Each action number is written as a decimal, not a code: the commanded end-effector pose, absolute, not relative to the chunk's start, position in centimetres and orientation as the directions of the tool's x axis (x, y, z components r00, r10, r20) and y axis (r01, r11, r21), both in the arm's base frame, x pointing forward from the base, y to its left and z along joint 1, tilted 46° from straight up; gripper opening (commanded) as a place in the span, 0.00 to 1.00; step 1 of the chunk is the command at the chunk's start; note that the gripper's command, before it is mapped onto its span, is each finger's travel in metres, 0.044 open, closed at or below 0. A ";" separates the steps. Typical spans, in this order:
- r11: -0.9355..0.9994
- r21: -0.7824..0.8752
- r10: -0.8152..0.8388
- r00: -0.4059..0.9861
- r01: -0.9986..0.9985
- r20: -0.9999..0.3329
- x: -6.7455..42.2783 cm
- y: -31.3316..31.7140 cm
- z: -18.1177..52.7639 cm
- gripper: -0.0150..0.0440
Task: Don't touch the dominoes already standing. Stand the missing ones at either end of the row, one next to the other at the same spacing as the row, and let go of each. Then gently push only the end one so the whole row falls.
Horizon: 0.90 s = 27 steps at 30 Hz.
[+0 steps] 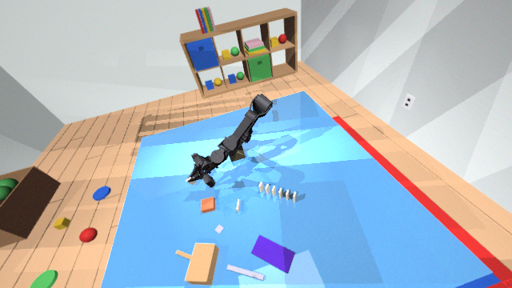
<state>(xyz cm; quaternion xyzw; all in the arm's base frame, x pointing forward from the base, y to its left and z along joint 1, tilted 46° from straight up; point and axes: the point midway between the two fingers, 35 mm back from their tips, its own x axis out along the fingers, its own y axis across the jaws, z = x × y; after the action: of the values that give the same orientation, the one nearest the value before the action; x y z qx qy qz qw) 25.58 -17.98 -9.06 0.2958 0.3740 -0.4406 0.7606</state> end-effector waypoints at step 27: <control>0.387 0.264 -0.597 0.458 0.883 -0.658 23.3 -16.3 -5.0 0.29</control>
<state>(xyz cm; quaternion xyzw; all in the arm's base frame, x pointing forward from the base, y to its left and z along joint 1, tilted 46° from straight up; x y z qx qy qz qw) 23.52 -16.40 -4.96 0.3017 0.2371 -0.4618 0.7997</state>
